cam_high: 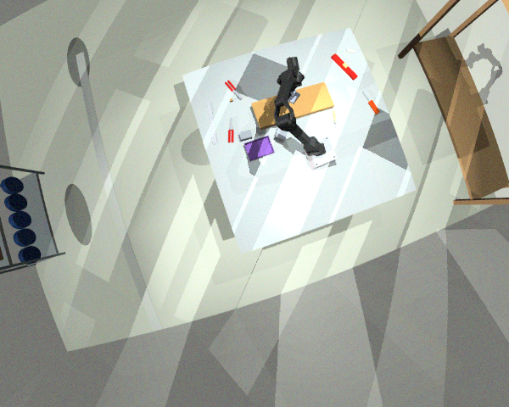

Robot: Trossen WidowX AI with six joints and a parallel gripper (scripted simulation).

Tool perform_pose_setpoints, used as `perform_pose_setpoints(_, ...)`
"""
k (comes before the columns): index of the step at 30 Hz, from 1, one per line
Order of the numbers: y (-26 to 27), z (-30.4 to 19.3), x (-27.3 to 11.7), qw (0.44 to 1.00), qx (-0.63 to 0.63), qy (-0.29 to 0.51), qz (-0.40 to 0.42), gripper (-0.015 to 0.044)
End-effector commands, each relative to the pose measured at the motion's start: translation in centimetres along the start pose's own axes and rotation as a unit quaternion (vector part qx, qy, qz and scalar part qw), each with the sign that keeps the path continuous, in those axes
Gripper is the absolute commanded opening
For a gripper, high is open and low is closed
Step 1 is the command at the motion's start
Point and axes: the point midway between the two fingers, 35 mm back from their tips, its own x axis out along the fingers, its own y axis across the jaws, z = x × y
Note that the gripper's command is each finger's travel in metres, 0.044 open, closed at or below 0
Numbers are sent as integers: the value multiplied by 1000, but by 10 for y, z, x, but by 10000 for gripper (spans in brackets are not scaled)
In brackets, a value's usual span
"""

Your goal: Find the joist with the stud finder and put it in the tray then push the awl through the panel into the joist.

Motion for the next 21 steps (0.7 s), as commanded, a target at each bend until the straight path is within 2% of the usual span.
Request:
perform_pose_setpoints(1,32,14,-3,999,-47,-9,4,0)
perform_pose_setpoints(21,173,28,0,974,-219,-26,51,0)
